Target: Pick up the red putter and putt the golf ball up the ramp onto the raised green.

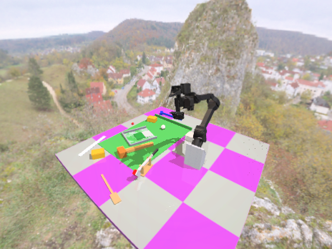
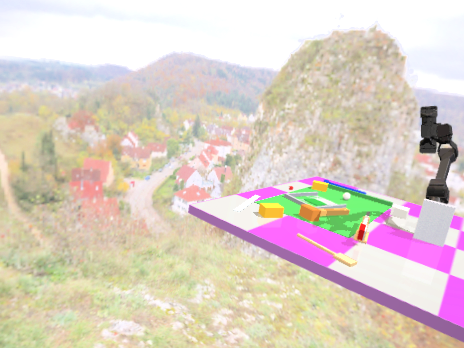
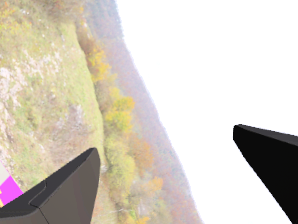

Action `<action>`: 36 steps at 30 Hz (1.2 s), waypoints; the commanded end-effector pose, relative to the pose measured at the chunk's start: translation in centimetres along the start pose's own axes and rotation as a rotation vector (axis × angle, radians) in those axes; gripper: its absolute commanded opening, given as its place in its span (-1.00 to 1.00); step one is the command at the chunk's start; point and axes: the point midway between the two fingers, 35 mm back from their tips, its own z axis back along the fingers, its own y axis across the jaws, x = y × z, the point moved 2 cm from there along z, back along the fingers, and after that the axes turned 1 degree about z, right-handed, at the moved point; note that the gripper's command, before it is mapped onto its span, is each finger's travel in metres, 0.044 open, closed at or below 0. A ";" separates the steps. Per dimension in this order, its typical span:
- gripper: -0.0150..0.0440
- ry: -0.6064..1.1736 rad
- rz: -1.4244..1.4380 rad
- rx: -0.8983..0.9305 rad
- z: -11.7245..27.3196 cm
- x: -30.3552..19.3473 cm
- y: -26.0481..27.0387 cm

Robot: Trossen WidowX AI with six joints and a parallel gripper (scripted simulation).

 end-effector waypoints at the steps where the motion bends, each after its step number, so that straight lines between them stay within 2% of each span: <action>1: 0.95 0.007 -0.008 0.007 -0.1 -0.2 0.1; 7: 1.00 0.244 -0.263 0.227 -1.3 -7.2 5.2; 12: 1.00 0.472 -0.493 0.434 -0.7 -12.8 10.8; 19: 1.00 0.792 -0.783 0.736 2.7 -18.4 19.5; 25: 1.00 1.067 -0.987 1.039 7.5 -20.9 27.0; 36: 1.00 1.097 -1.005 1.076 7.4 -21.3 28.1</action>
